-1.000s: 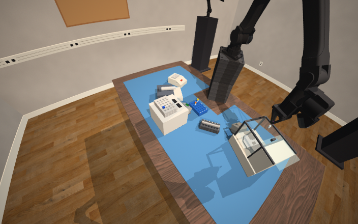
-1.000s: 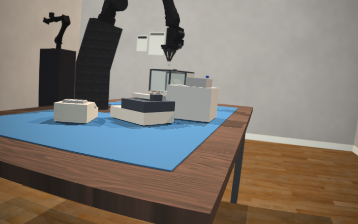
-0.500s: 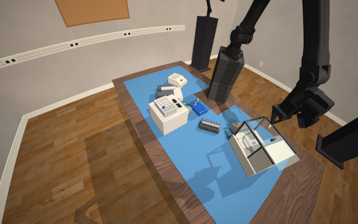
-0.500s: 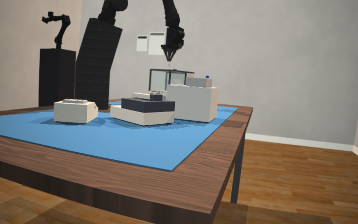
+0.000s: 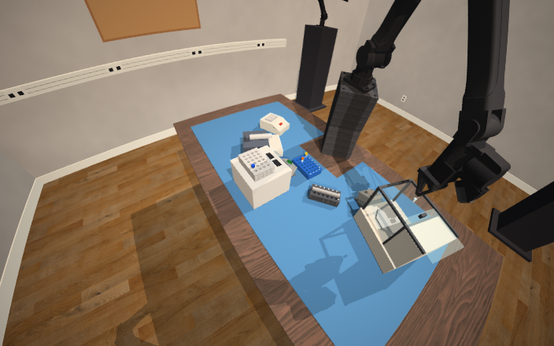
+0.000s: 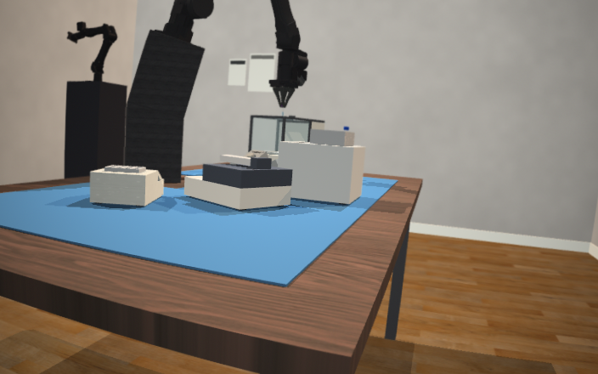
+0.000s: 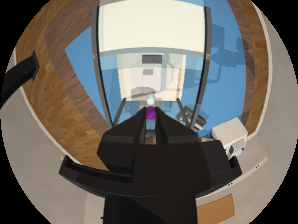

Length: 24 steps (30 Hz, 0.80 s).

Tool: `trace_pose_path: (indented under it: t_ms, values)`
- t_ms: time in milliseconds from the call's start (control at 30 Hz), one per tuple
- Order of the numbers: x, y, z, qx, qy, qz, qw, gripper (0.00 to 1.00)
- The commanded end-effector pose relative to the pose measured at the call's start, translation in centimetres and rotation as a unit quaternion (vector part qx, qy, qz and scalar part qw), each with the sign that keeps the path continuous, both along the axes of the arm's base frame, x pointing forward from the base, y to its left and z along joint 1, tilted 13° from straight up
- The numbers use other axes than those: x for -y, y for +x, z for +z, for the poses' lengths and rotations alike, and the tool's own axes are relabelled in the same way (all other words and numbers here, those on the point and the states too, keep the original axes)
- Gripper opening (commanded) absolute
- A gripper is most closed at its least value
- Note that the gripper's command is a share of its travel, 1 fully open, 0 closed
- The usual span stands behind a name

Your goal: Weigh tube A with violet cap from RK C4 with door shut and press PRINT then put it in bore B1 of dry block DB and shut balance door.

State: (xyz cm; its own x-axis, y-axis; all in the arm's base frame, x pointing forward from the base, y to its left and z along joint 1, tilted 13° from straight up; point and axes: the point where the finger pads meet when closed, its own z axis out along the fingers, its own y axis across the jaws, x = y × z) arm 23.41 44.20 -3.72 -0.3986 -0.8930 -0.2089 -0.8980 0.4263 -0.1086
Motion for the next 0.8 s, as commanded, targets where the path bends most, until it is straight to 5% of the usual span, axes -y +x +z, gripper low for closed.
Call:
trace_pose_path:
  t_ms: [0,267,367,400,467,767]
  values:
    - [-0.7,0.9,-0.6,0.003,0.005,-0.003,1.0,0.09]
    - [-1.5,1.5,-1.4,0.006,0.011,0.001,1.0,0.09]
    - [-1.7,1.6,-1.2,0.008,0.015,0.001,1.0,0.09]
    - [-2.4,1.5,0.3,0.015,0.03,0.004,0.999,0.09]
    - [-1.8,1.3,-2.1,0.006,0.011,0.004,1.0,0.09]
    - [-1.8,1.7,-3.7,0.005,0.01,0.003,1.0,0.09]
